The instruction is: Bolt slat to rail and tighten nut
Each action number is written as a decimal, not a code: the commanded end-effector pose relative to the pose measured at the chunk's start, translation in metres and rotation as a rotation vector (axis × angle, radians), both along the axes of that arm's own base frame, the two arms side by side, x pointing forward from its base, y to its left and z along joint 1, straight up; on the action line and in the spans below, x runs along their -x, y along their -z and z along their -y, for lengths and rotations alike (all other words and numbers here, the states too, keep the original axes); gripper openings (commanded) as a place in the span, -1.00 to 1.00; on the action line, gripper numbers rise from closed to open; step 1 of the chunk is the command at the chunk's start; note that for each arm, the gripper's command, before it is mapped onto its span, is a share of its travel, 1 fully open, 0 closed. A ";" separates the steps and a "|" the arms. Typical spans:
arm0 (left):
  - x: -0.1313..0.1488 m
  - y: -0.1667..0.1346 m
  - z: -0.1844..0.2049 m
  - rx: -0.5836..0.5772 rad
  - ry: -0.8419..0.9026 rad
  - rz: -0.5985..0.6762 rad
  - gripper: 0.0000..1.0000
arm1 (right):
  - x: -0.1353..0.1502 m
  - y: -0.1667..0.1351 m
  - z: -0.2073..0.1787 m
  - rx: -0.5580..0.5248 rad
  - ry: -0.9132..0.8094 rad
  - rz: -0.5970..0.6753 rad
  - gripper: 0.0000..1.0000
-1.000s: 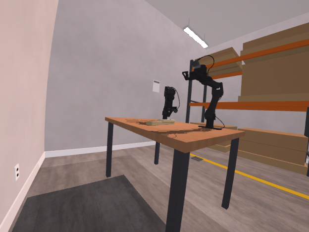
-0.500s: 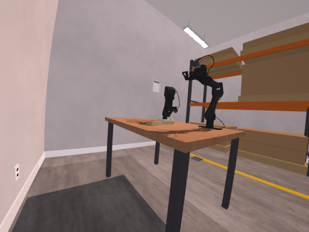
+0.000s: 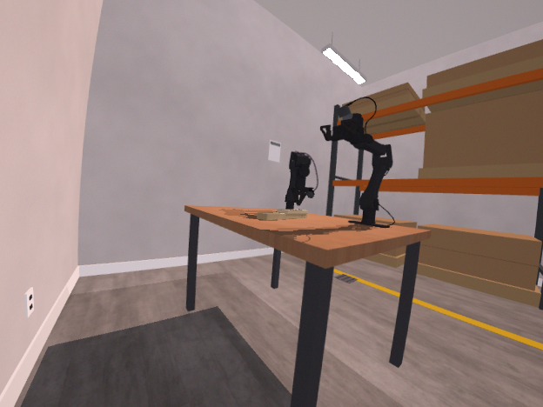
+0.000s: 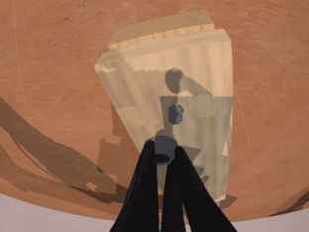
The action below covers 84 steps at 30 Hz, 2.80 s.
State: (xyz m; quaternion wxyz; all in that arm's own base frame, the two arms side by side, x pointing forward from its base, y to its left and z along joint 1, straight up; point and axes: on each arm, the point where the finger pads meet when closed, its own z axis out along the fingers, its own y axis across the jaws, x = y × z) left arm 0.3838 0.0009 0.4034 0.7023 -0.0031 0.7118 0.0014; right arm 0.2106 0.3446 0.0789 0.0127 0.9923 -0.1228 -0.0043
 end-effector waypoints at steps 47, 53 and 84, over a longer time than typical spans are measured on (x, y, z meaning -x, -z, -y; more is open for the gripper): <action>0.003 -0.009 0.000 -0.002 0.006 0.026 1.00 | 0.004 -0.004 -0.008 -0.035 0.005 0.018 -0.75; 0.003 -0.009 0.000 -0.002 0.006 0.026 1.00 | 0.004 0.000 -0.008 -0.035 0.005 0.018 -0.75; 0.003 -0.009 0.000 -0.002 0.006 0.026 1.00 | 0.004 0.000 -0.008 -0.035 0.005 0.018 -0.75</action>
